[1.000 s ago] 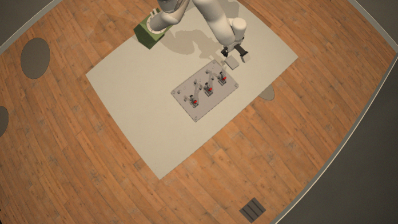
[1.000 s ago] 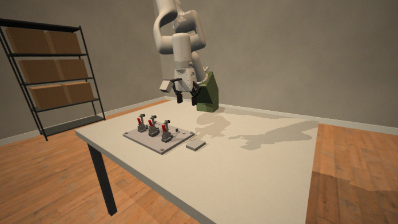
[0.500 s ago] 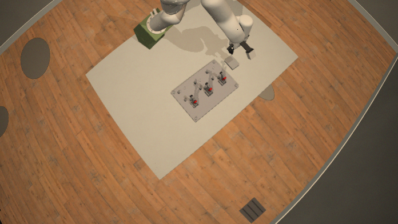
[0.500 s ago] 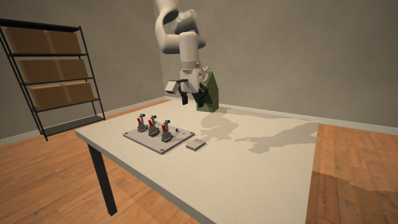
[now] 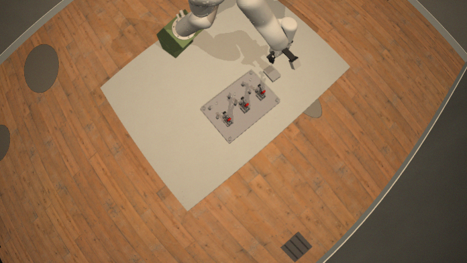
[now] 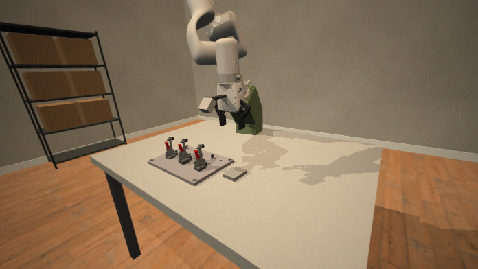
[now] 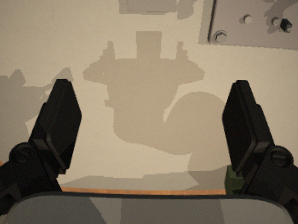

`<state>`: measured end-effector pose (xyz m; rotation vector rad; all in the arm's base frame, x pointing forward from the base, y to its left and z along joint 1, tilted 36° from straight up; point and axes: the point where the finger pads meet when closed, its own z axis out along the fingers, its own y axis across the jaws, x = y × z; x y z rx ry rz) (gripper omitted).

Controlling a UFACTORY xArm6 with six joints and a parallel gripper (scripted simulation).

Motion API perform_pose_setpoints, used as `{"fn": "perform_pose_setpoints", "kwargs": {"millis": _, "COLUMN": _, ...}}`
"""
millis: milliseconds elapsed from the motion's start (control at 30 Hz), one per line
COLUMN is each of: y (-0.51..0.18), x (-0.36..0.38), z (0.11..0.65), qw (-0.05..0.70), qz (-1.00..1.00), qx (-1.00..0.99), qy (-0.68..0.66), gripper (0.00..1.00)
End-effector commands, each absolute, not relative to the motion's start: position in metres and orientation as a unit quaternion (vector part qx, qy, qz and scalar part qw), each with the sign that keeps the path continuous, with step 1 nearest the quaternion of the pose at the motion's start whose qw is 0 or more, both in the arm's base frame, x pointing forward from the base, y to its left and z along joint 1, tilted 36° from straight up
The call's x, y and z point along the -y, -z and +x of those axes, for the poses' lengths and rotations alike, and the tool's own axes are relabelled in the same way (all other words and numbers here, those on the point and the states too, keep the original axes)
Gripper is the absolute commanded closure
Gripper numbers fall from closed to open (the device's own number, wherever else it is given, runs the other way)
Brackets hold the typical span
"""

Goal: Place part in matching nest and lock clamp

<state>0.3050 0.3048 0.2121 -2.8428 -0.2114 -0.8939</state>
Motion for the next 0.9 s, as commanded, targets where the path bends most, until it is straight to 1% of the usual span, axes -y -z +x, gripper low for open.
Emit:
{"fn": "perform_pose_setpoints", "kwargs": {"millis": 0, "y": -0.2134, "x": -0.3056, "z": 0.3053, "qw": 0.078, "qz": -0.948, "qx": 0.070, "qy": 0.299, "gripper": 0.00}}
{"fn": "perform_pose_setpoints", "kwargs": {"millis": 867, "y": -0.2138, "x": -0.3060, "z": 0.3057, "qw": 0.083, "qz": -0.949, "qx": 0.055, "qy": 0.298, "gripper": 0.00}}
